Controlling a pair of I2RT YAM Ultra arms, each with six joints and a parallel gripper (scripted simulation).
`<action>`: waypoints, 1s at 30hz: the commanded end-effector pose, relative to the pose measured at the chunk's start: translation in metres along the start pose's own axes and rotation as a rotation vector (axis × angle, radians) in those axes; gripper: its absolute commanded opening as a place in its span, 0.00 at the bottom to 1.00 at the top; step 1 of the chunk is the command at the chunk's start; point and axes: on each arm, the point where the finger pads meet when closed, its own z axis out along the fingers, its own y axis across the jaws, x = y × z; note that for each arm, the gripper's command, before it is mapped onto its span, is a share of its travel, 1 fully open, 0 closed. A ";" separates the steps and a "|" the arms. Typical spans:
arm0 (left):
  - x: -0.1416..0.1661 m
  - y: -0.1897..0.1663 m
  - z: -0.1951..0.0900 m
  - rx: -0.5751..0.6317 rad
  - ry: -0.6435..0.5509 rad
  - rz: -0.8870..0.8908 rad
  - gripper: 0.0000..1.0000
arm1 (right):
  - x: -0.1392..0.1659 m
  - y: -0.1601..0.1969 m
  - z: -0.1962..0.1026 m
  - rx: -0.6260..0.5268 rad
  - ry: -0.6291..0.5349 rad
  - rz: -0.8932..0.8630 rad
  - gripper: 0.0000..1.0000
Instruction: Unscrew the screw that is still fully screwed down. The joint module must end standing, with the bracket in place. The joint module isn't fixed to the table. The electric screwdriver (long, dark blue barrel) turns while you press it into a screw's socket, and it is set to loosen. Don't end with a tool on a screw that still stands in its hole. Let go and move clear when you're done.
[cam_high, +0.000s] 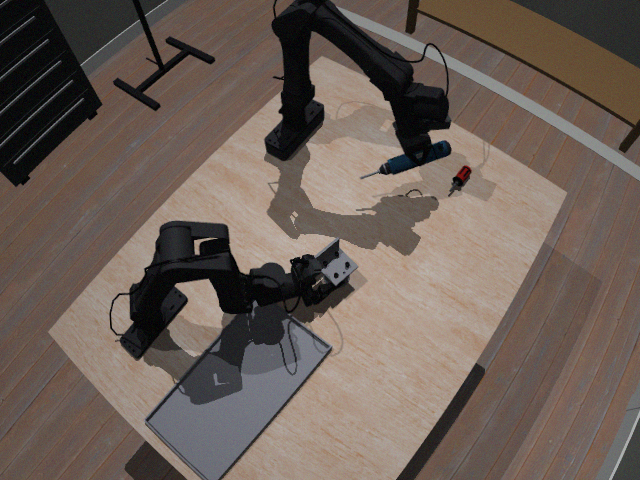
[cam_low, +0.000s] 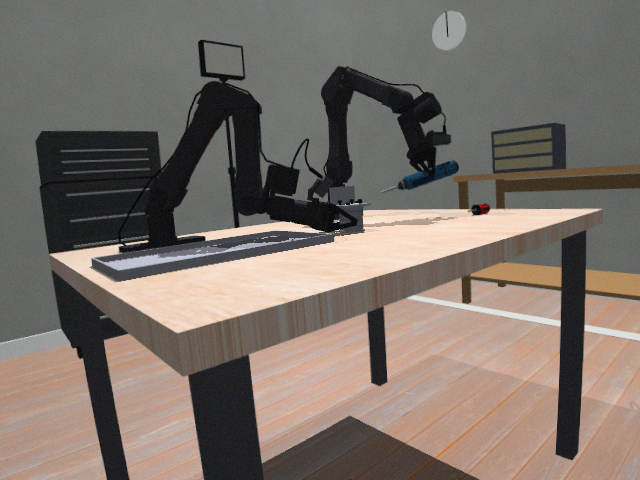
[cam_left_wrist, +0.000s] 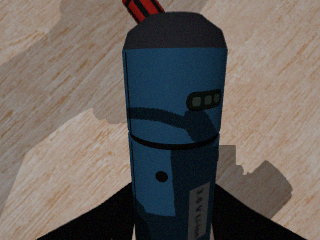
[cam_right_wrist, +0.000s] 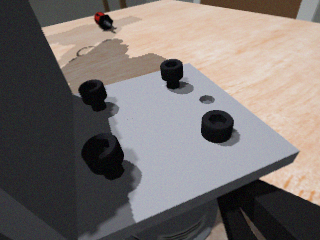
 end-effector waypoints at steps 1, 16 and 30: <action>-0.008 -0.025 -0.014 0.091 -0.086 0.070 0.42 | -0.002 0.000 0.001 0.003 -0.001 0.003 0.59; 0.004 -0.056 -0.021 0.186 -0.151 0.207 0.42 | -0.002 0.000 0.001 0.003 -0.001 0.003 0.59; 0.014 -0.086 -0.033 0.281 -0.219 0.326 0.42 | -0.002 0.000 0.001 0.003 -0.001 0.003 0.59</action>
